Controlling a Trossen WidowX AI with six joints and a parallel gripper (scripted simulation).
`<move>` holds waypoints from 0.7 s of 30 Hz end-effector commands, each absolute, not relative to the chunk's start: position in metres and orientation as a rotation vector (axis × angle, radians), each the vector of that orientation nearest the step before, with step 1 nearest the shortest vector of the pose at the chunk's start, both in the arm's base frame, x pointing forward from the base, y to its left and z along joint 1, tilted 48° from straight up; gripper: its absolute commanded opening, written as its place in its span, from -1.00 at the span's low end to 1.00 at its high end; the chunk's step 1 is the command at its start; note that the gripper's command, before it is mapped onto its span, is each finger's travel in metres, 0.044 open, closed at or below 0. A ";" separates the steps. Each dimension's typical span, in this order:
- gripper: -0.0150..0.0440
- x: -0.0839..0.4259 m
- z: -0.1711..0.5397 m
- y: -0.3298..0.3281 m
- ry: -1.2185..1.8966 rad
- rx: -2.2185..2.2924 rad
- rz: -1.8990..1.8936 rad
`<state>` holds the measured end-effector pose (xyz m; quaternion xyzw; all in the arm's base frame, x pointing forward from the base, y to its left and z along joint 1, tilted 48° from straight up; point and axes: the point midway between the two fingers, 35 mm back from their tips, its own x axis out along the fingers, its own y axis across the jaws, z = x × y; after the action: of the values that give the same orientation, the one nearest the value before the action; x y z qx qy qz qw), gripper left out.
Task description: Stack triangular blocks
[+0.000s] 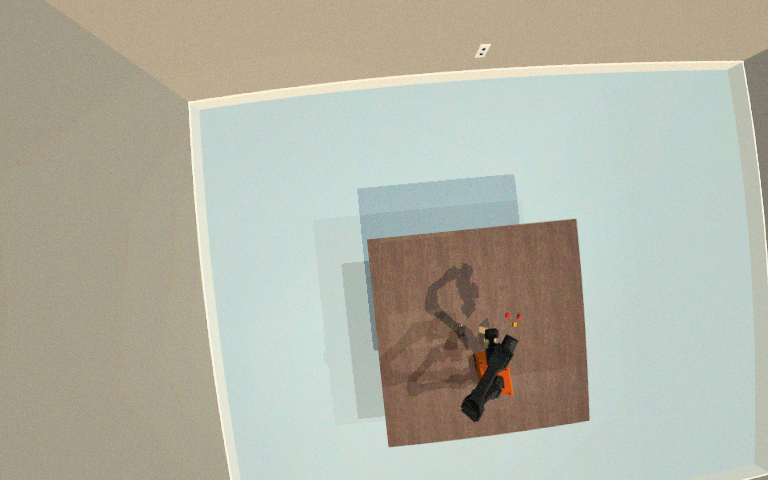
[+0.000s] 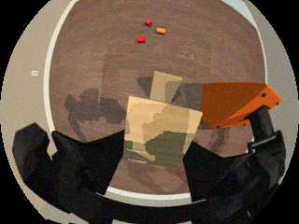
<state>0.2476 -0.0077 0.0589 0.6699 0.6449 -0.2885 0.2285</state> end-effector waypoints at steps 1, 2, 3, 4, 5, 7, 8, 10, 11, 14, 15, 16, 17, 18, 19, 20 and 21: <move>-0.49 0.246 0.043 0.000 1.784 1.847 -0.800; -0.49 0.245 0.039 0.002 1.784 1.847 -0.800; -0.49 0.245 0.034 0.004 1.784 1.847 -0.800; -0.49 0.245 0.030 0.006 1.784 1.847 -0.800; -0.49 0.245 0.026 0.008 1.784 1.847 -0.800; -0.49 0.243 0.018 0.013 1.784 1.847 -0.800; -0.49 0.243 0.014 0.015 1.785 1.847 -0.799; -0.49 0.241 0.006 0.019 1.785 1.847 -0.799; -0.49 0.240 0.002 0.022 1.786 1.848 -0.799; -0.49 0.238 -0.003 0.025 1.786 1.848 -0.798; -0.49 0.238 -0.003 0.025 1.786 1.848 -0.798; -0.49 0.237 -0.003 0.025 1.786 1.848 -0.798; -0.49 0.236 -0.003 0.025 1.786 1.848 -0.798; -0.49 0.236 -0.003 0.026 1.786 1.848 -0.798; -0.49 0.236 -0.005 0.027 1.786 1.848 -0.798; -0.49 0.236 -0.008 0.028 1.786 1.848 -0.798; -0.49 0.235 -0.011 0.030 1.786 1.848 -0.798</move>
<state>0.2378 0.0251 -0.0047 0.6691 0.6461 -0.2885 0.2272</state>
